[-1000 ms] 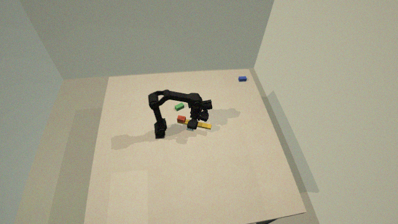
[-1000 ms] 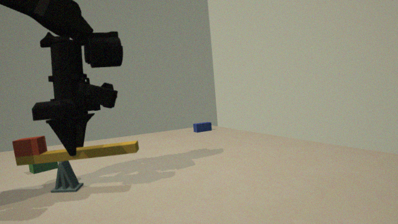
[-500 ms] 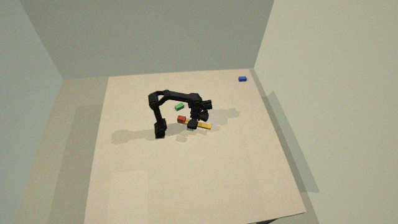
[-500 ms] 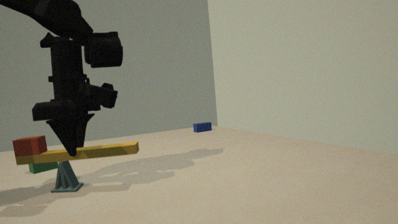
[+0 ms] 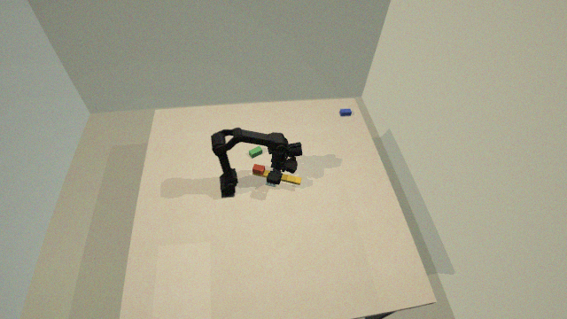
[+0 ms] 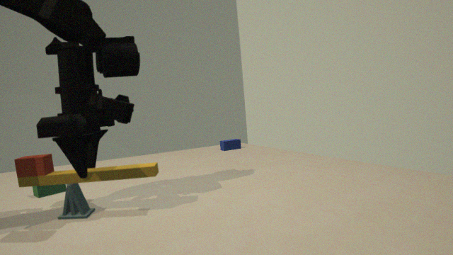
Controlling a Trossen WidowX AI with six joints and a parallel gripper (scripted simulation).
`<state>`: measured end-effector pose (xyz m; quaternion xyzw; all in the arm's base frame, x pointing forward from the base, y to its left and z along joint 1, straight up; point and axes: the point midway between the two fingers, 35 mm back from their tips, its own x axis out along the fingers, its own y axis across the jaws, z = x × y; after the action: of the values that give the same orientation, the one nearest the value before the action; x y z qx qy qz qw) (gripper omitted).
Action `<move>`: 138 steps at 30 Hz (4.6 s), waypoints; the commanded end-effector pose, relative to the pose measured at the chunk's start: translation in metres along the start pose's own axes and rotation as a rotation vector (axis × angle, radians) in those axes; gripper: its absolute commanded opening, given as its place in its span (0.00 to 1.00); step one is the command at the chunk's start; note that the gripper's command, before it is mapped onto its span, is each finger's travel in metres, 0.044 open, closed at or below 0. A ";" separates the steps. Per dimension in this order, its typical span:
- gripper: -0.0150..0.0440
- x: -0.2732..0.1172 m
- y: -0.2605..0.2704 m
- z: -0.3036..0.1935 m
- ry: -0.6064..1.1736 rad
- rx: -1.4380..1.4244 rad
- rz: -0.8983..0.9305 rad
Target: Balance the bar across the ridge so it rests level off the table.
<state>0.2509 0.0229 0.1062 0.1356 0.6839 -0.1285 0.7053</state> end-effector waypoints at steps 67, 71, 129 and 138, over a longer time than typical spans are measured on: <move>0.54 0.000 0.000 0.000 -0.001 0.001 0.001; 0.54 0.000 0.000 0.000 -0.001 0.001 0.001; 1.00 -0.085 0.002 0.003 -0.001 0.001 0.002; 1.00 -0.100 0.001 0.001 -0.001 0.001 0.002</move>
<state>0.2491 0.0225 0.2046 0.1362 0.6827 -0.1284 0.7063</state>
